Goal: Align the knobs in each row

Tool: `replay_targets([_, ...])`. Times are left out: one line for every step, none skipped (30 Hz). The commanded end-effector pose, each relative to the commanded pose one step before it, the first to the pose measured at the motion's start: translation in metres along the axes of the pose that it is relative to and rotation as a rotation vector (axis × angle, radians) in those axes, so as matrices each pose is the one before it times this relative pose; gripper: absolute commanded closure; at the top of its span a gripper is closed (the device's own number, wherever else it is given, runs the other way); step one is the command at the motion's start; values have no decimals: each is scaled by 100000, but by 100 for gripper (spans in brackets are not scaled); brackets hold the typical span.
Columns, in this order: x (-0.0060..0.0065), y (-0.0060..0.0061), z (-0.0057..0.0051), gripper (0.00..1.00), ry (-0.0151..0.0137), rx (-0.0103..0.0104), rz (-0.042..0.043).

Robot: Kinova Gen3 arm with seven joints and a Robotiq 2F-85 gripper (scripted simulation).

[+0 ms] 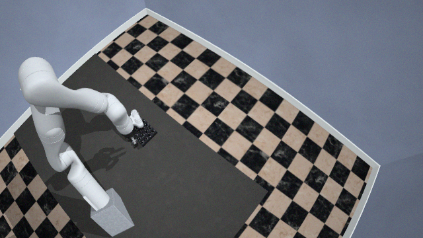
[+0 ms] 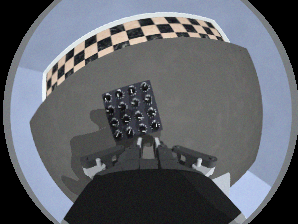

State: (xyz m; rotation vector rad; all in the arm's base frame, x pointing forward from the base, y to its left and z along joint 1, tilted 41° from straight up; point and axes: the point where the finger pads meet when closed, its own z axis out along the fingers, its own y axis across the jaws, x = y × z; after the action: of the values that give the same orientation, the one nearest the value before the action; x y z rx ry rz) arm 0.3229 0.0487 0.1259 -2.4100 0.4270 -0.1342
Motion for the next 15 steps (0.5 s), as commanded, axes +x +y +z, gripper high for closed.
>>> replay_targets([-406, 167, 100, 81, -1731, -1683, 10519])
replay_targets([-116, 97, 28, 81, -435, -309, 3967])
replay_targets([-113, 102, 26, 81, -428, -325, 4145])
replay_targets([-110, 107, 24, 81, -417, -339, 4318])
replay_targets([-105, 110, 22, 81, -404, -351, 4486])
replay_targets([-100, 114, 20, 81, -387, -360, 4647])
replay_targets([-93, 116, 15, 81, -356, -376, 4796])
replay_targets([-81, 118, 7, 81, -305, -399, 4931])
replay_targets([-81, 121, 7, 81, -298, -399, 5074])
replay_targets([0, 0, 0, 81, 0, 0, 0])
replay_targets([0, 0, 0, 81, 0, 0, 0])
replay_targets([26, 190, -72, 81, -128, -136, 5694])
replay_targets([-76, 119, 8, 81, -293, -374, 5341])
replay_targets([-94, 104, 25, 81, -320, -410, 5367])
replay_targets([-92, 100, 24, 81, -301, -407, 5458])
